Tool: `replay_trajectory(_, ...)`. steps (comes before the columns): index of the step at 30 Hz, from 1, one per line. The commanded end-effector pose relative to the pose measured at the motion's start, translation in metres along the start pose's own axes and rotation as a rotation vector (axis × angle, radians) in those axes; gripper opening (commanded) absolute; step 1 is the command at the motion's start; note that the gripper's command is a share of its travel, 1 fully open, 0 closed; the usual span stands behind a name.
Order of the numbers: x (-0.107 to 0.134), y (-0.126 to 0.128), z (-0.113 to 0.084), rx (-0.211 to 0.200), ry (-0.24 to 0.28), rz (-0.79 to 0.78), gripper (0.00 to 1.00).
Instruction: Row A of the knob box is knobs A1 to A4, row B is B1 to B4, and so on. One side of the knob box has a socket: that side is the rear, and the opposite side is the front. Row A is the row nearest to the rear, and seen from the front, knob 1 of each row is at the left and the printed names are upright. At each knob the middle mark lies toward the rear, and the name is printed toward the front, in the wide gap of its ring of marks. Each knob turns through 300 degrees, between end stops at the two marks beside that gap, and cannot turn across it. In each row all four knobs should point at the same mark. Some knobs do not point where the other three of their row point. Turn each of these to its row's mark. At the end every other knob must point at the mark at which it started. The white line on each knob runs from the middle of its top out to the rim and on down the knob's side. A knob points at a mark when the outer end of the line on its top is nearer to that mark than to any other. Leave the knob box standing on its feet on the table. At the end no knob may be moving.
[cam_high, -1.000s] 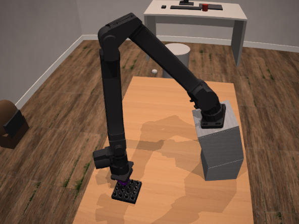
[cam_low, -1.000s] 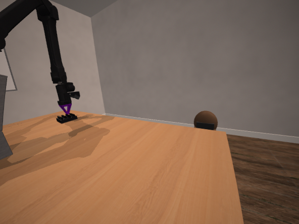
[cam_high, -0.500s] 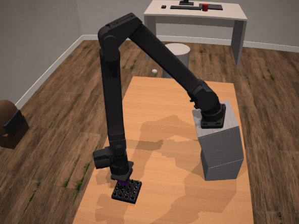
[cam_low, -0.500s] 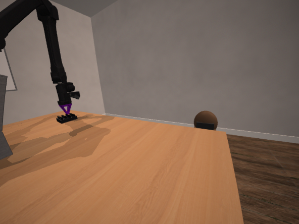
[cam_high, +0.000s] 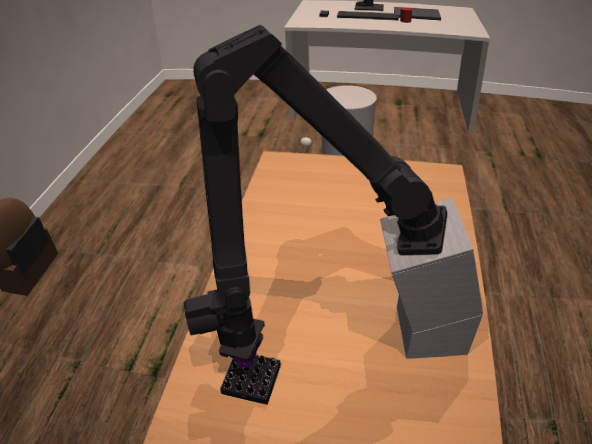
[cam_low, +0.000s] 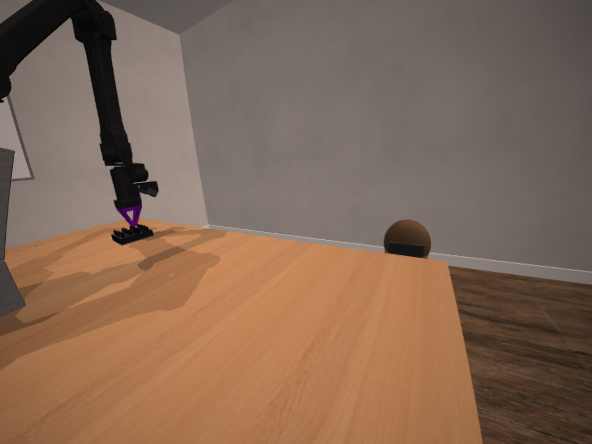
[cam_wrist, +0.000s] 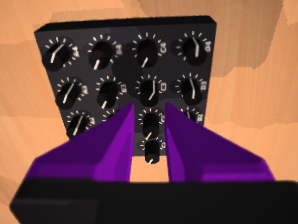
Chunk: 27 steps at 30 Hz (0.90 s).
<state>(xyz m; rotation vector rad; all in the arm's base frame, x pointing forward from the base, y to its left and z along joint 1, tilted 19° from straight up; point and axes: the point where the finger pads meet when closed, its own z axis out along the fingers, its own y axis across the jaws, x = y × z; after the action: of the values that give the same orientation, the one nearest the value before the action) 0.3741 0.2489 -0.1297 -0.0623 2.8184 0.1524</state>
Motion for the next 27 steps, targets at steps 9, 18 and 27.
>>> replay_trajectory(9,0.003,0.005,0.004,-0.005,-0.004,0.001,0.19)
replay_trajectory(18,-0.002,0.006,0.010,-0.008,-0.010,0.002,0.19)
replay_trajectory(27,-0.004,0.004,0.016,-0.007,-0.012,0.003,0.19)
